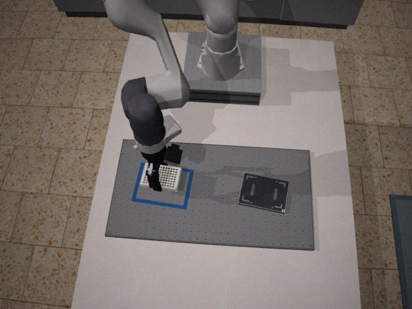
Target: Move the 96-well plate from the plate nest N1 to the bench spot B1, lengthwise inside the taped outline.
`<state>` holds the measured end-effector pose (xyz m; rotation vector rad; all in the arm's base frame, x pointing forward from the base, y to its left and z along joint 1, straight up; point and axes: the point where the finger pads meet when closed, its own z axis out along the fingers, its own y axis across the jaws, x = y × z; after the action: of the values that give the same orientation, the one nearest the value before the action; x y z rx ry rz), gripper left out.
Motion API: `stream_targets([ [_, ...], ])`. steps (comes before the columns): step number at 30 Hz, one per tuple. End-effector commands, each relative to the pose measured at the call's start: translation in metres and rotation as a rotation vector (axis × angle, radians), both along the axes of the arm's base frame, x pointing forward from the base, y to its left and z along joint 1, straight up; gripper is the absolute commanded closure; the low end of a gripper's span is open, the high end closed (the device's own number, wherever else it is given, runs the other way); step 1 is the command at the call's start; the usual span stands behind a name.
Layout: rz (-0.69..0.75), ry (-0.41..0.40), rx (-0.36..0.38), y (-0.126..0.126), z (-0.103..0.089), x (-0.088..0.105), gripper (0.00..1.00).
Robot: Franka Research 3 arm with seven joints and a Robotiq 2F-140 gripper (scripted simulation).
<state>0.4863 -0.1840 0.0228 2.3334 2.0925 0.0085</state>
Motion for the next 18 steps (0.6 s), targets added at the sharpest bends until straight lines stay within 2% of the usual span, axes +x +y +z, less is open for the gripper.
stream_targets([
  [1, 0.006, 0.002, -0.002, -0.002, 0.000, -0.001, 0.40],
  [10, 0.006, 0.002, -0.002, -0.001, 0.000, -0.001, 0.40],
  [18, 0.006, 0.002, -0.002, -0.001, -0.014, 0.000, 0.40],
])
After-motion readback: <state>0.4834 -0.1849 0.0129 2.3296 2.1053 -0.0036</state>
